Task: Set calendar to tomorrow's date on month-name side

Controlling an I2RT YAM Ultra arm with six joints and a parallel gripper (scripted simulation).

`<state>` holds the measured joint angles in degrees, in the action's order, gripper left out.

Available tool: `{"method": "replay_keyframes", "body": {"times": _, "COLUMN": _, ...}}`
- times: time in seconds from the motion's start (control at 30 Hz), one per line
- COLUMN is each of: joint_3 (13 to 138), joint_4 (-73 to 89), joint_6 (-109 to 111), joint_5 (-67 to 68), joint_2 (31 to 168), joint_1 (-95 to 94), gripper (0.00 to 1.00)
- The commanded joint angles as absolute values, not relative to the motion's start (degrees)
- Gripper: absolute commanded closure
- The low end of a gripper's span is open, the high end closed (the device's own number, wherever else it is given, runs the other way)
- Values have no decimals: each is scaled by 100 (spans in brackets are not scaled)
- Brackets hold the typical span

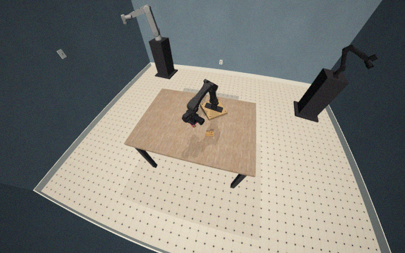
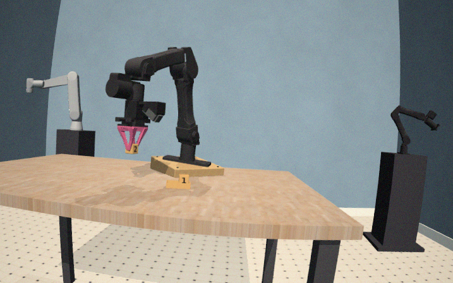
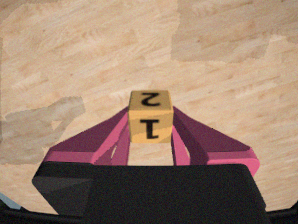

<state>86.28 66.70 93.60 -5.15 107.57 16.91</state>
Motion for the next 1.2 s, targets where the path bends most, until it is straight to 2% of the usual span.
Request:
{"method": "replay_keyframes", "body": {"times": 0.0, "joint_3": 8709, "joint_4": 6745, "joint_6": 9382, "joint_5": -561, "joint_2": 10540, "joint_1": 1739, "gripper": 74}}
{"method": "replay_keyframes", "body": {"times": 0.63, "joint_3": 8703, "joint_4": 6746, "joint_6": 9232, "joint_5": -562, "joint_2": 10539, "joint_1": 1688, "gripper": 74}}
{"method": "replay_keyframes", "body": {"times": 1.17, "joint_3": 8569, "joint_4": 6747, "joint_6": 5532, "joint_5": -506, "joint_2": 10471, "joint_1": 1179, "gripper": 74}}
